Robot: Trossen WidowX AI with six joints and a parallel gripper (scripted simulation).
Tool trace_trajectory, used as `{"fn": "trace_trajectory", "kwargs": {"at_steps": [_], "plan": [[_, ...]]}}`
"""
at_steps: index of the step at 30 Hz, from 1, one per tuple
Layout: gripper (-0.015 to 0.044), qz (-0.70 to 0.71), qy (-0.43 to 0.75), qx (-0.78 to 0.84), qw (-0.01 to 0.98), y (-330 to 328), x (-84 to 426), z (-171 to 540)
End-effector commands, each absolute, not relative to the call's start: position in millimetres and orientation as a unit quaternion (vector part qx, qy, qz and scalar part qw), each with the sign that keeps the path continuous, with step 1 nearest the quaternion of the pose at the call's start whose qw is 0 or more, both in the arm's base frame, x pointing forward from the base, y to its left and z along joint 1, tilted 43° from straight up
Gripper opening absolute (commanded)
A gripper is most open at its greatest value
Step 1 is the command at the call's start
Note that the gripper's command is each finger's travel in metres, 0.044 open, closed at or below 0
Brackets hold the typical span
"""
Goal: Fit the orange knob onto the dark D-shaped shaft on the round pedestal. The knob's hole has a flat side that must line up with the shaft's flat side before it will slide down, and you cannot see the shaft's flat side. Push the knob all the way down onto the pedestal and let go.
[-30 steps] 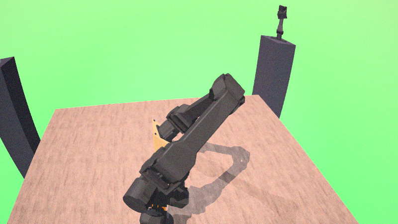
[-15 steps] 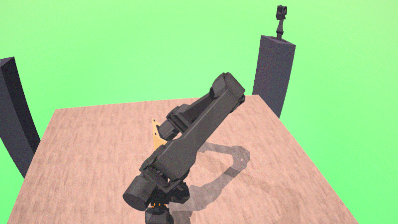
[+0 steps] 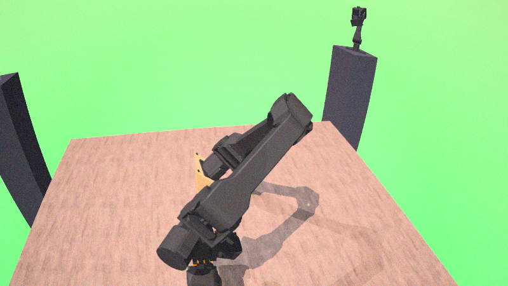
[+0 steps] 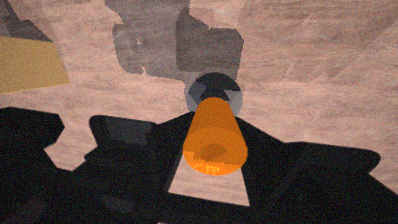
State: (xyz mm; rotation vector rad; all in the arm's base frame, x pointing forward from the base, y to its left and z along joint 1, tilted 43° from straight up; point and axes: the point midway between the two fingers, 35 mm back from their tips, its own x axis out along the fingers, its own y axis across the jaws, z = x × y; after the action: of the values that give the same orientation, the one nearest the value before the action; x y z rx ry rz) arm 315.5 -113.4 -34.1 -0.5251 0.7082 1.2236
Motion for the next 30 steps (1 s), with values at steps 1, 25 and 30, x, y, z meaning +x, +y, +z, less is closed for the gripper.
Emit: {"fn": "trace_trajectory", "kwargs": {"at_steps": [1, 25, 30], "plan": [[0.0, 0.556, 0.321, -0.24, 0.729, -112.6, 316.4, -34.7], [0.0, 0.556, 0.321, -0.24, 0.728, -114.6, 313.4, -31.9], [0.0, 0.575, 0.285, -0.285, 0.712, -114.8, 314.3, -32.2]]}}
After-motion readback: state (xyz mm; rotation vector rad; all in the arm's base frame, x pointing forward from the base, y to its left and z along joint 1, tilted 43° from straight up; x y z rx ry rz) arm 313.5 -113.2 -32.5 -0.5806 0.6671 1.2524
